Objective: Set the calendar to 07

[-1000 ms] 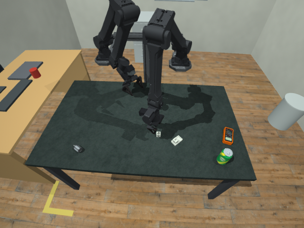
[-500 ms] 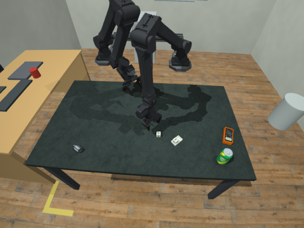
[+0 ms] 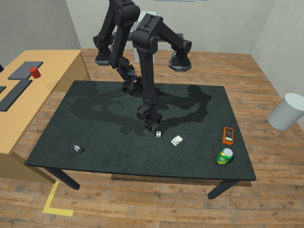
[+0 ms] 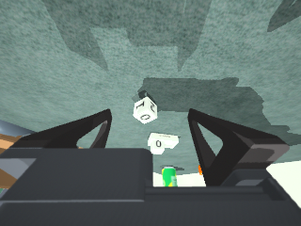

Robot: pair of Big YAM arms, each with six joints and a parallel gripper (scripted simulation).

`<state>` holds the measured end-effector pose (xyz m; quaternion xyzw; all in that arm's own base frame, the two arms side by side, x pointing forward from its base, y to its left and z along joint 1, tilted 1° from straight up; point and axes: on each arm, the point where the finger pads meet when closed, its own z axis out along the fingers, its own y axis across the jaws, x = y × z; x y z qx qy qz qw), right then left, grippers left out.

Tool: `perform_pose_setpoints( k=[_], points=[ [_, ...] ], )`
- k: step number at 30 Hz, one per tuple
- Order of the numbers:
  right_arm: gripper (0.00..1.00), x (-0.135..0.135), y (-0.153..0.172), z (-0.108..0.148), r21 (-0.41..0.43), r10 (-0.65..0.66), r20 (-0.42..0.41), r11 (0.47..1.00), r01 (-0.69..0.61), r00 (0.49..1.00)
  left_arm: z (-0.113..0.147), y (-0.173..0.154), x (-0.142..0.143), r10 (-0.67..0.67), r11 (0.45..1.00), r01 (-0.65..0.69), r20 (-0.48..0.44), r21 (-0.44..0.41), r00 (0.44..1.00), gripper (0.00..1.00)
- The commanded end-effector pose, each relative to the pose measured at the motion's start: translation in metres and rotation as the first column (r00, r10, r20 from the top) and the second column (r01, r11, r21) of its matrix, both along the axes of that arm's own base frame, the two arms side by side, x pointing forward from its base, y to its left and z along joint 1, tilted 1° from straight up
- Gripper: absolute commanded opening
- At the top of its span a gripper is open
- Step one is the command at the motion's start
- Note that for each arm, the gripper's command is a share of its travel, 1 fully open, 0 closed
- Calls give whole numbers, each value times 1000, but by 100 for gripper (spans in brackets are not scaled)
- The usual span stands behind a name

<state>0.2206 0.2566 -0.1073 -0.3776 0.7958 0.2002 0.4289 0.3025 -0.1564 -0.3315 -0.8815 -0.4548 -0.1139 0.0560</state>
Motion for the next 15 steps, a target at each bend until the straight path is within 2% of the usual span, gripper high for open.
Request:
perform_pose_setpoints(
  k=[1, 5, 9, 15],
  points=[
    [100, -2, -2, 7, 10, 3, 12, 1000, -3, 1000, 0, 3, 4, 142, 990, -142, 14, -3, 990, 100],
    [100, -2, -2, 7, 10, 3, 12, 1000, -3, 1000, 0, 8, 9, 361, 933, -361, 16, -6, 933, 100],
    [100, -2, -2, 7, 10, 3, 12, 1000, -3, 1000, 0, 12, 13, 513, 858, -513, 17, -6, 858, 100],
    [100, -2, -2, 7, 10, 3, 12, 1000, -3, 1000, -5, 22, 13, 716, 697, -717, 17, 8, 697, 100]
  ],
)
